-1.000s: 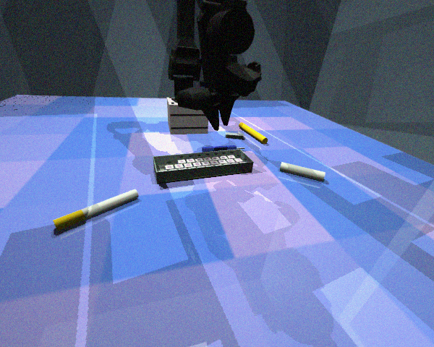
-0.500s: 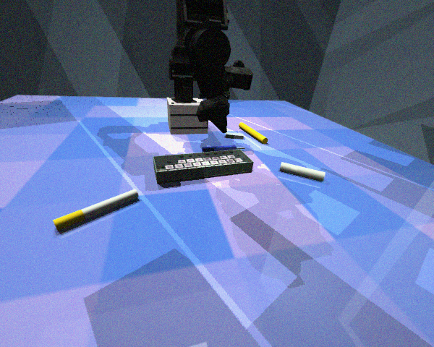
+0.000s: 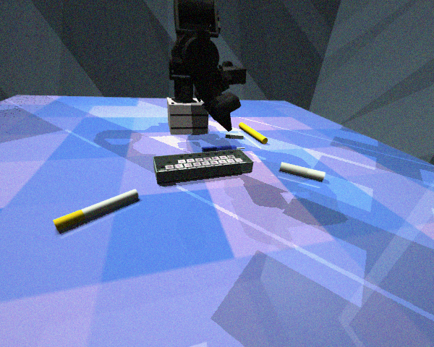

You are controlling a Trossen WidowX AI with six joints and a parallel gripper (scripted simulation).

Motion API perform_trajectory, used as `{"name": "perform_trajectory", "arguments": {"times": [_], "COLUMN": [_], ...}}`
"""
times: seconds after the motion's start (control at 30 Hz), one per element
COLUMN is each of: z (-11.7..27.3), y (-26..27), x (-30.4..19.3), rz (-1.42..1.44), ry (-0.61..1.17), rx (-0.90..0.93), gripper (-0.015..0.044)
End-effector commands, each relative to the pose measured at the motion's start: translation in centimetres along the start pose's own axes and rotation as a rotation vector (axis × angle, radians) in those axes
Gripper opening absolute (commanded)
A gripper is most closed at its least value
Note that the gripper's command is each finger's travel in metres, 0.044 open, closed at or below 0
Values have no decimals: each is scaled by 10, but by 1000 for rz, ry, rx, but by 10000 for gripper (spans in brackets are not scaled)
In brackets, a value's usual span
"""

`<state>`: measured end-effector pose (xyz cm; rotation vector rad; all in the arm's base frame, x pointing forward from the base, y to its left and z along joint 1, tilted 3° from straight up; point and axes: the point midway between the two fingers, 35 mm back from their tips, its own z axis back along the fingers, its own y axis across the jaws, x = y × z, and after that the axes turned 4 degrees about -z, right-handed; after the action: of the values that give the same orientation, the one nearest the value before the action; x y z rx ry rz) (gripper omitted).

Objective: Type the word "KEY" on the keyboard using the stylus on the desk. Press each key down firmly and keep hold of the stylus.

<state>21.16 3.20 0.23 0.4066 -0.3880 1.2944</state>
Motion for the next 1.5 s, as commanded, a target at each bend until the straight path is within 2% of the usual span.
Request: {"name": "perform_trajectory", "arguments": {"times": [0.0, 1.47], "z": [-1, -30], "y": [0, -1], "x": [-1, -16], "rz": [16, 16], "ry": [-9, -9], "rx": [-3, -3], "gripper": [150, 150]}}
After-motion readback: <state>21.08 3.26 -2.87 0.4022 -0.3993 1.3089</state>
